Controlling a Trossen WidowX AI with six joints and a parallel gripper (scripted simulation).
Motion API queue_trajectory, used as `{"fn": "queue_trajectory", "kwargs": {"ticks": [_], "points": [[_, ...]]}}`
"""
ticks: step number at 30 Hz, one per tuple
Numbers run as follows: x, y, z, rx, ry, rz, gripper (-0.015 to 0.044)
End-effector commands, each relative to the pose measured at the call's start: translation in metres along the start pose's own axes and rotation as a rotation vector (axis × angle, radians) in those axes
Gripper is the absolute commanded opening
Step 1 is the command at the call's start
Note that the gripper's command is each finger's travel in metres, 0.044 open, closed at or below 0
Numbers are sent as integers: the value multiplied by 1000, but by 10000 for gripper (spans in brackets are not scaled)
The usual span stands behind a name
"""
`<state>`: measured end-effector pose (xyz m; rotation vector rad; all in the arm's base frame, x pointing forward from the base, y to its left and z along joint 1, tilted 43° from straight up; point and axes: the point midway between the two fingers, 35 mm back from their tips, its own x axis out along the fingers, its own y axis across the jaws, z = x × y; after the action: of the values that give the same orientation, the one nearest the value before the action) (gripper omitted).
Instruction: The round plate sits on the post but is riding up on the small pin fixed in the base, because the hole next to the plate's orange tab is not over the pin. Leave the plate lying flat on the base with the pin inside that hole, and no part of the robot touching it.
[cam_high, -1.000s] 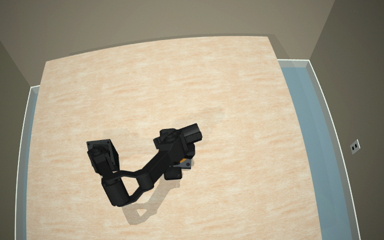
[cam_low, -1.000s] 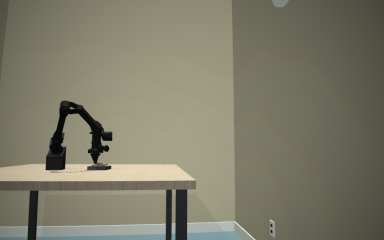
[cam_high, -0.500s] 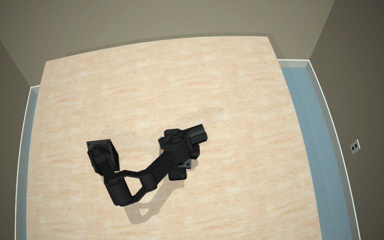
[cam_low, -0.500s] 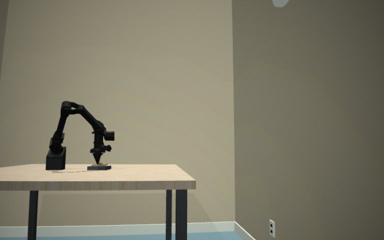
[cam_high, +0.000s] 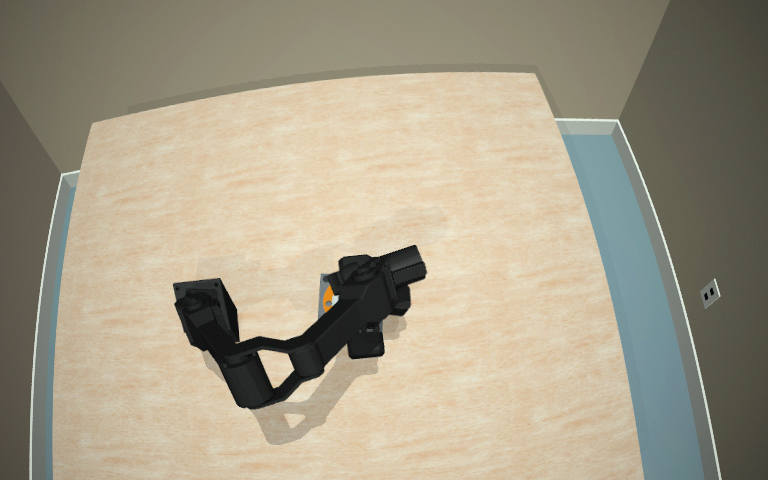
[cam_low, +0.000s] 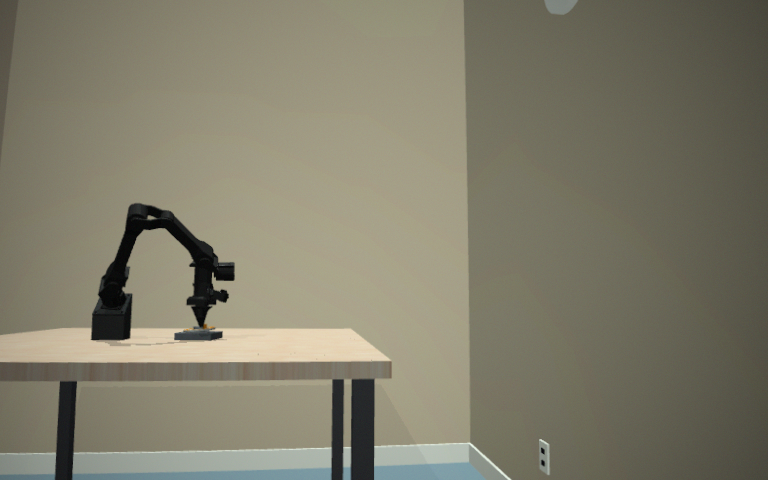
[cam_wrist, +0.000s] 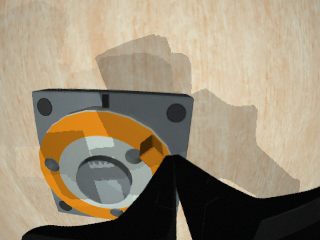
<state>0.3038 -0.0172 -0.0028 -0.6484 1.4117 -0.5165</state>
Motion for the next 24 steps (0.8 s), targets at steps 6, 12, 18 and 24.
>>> {"fn": "queue_trajectory", "kwargs": {"ticks": [6,12,18,24], "points": [[-1,7,12,0,1,3,0],[-1,11,18,0,1,3,0],[-2,17,22,0,1,3,0],[-2,21,26,0,0,3,0]]}}
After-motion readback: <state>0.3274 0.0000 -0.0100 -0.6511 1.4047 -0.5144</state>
